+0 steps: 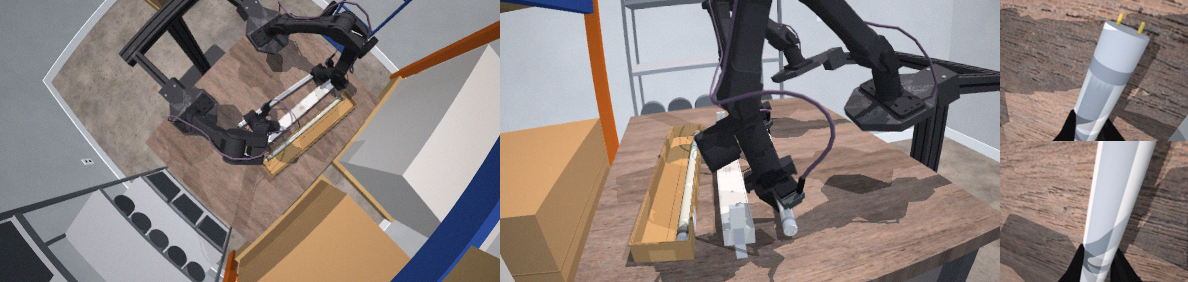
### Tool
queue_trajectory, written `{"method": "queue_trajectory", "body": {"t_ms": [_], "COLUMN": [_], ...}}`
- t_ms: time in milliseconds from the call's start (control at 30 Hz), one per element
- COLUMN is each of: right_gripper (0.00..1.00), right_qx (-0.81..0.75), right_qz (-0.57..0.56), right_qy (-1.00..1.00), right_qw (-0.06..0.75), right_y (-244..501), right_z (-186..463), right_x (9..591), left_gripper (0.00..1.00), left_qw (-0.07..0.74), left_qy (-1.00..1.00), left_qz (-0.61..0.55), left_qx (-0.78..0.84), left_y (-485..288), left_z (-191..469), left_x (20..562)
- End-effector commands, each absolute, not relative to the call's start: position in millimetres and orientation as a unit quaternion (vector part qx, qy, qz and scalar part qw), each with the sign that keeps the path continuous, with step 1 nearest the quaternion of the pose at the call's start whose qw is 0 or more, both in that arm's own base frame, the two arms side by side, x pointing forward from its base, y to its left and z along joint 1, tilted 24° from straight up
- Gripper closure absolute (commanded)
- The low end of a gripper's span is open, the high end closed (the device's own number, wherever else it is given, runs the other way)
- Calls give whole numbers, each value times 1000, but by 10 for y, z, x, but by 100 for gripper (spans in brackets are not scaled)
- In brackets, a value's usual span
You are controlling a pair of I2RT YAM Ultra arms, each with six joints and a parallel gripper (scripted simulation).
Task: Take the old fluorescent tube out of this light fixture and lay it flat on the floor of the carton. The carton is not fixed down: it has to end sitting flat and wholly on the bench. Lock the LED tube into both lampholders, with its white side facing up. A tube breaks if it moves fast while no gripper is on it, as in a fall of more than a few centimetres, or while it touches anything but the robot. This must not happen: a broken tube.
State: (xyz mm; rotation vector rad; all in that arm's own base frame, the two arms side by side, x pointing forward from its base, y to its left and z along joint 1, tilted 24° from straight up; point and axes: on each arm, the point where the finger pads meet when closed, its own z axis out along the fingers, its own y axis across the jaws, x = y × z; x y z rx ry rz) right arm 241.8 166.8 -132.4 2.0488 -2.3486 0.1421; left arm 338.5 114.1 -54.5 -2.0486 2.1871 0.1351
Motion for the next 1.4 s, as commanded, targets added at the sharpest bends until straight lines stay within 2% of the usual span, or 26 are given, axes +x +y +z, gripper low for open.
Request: {"method": "queue_trajectory", "body": {"t_ms": [0,733,767,800,900,1367], "right_gripper": [89,89,89,89,89,89], "right_qx": [660,668,666,662,662,662], "right_qz": [40,40,40,42,44,56], "right_qy": [-749,-743,-745,-747,-748,-748], "right_qw": [21,-1,2,-38,-13,-7], "right_y": [1664,1805,1780,1922,1815,1731], "right_z": [-1221,-1060,-1075,-1002,-1076,-1105], "right_x": [2267,2355,2340,2562,2391,2318], "left_gripper": [89,89,89,89,89,89], "left_qw": [64,61,64,114,79,87], "left_qy": [725,727,727,729,729,727], "left_qz": [58,59,58,31,49,30], "left_qx": [-683,-681,-681,-674,-678,-680], "left_y": [1132,1108,1125,1159,1127,1127], "left_z": [-458,-400,-379,-229,-366,-342], "left_x": [3260,3237,3254,3565,3284,3317]}}
